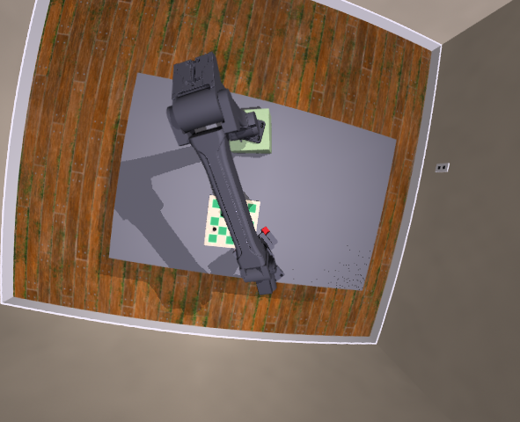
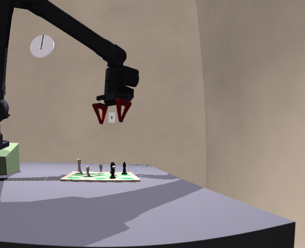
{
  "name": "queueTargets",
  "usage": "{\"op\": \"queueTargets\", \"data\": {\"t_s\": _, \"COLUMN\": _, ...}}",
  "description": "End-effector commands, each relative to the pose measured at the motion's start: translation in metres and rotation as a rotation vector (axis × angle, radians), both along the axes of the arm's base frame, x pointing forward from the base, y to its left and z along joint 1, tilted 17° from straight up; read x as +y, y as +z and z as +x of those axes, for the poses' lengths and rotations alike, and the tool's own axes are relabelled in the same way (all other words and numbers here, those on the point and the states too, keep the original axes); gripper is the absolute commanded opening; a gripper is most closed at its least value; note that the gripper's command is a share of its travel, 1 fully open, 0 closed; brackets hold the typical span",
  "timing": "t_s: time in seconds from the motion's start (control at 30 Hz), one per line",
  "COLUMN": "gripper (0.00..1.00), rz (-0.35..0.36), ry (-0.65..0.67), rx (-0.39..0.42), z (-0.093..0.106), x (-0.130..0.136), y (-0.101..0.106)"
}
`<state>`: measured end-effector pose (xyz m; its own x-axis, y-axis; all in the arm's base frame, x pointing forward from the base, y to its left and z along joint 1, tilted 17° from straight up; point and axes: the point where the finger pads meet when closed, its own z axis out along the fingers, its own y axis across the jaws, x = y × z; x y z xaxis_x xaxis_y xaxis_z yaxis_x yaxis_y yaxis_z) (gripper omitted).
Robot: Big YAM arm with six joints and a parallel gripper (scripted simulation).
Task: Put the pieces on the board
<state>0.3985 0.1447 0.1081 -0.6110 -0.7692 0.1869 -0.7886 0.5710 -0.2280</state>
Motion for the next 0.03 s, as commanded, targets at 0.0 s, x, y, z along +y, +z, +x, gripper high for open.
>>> {"op": "queueTargets", "data": {"t_s": 0.0, "gripper": 1.0, "rz": 0.045, "ry": 0.008, "rx": -0.081, "z": 0.0198, "x": 0.0208, "y": 0.0377}}
